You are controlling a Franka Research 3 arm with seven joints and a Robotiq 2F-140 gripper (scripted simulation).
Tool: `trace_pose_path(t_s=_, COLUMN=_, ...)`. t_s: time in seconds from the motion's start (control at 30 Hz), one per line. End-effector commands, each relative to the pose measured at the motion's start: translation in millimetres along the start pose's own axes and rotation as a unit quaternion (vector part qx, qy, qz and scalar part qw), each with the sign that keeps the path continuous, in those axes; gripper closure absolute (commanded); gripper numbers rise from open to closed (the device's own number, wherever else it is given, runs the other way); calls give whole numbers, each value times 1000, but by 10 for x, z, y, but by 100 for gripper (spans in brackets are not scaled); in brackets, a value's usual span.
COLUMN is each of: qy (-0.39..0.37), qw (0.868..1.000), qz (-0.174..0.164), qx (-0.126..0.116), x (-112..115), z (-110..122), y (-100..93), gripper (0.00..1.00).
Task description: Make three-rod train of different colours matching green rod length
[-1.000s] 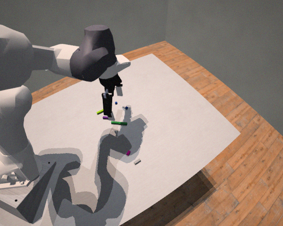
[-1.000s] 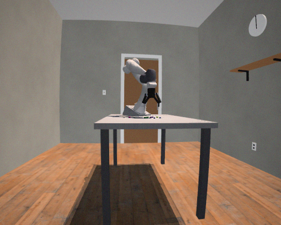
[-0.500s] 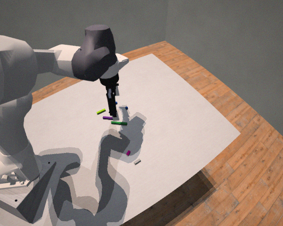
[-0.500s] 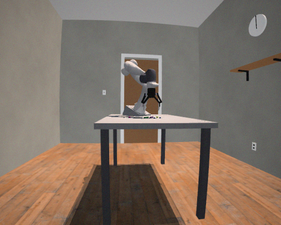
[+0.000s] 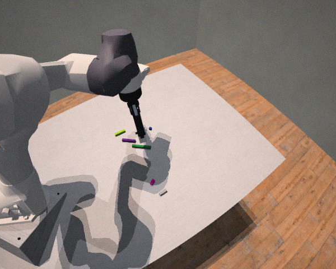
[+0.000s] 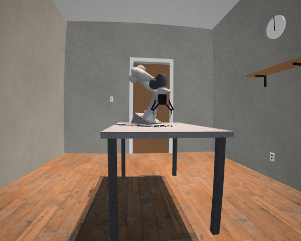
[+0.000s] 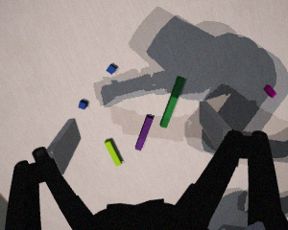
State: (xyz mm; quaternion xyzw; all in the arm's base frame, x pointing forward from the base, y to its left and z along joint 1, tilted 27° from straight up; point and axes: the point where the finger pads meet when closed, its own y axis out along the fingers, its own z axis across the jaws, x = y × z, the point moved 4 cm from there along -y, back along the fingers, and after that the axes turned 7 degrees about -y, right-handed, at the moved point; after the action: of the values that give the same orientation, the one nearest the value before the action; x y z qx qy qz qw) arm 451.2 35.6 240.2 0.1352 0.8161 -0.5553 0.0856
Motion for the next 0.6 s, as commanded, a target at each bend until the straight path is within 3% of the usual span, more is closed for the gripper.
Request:
trace_pose_path(t_s=0.0, qy=-83, qw=996, qz=-7, qx=2, x=11, z=37, y=17, gripper=0)
trace_pose_path(t_s=0.33, qy=-150, qw=989, qz=-7, qx=1, x=1, z=36, y=17, gripper=0)
trace_pose_path(t_s=0.57, qy=-221, qw=975, qz=-7, qx=1, x=-10, z=34, y=17, gripper=0)
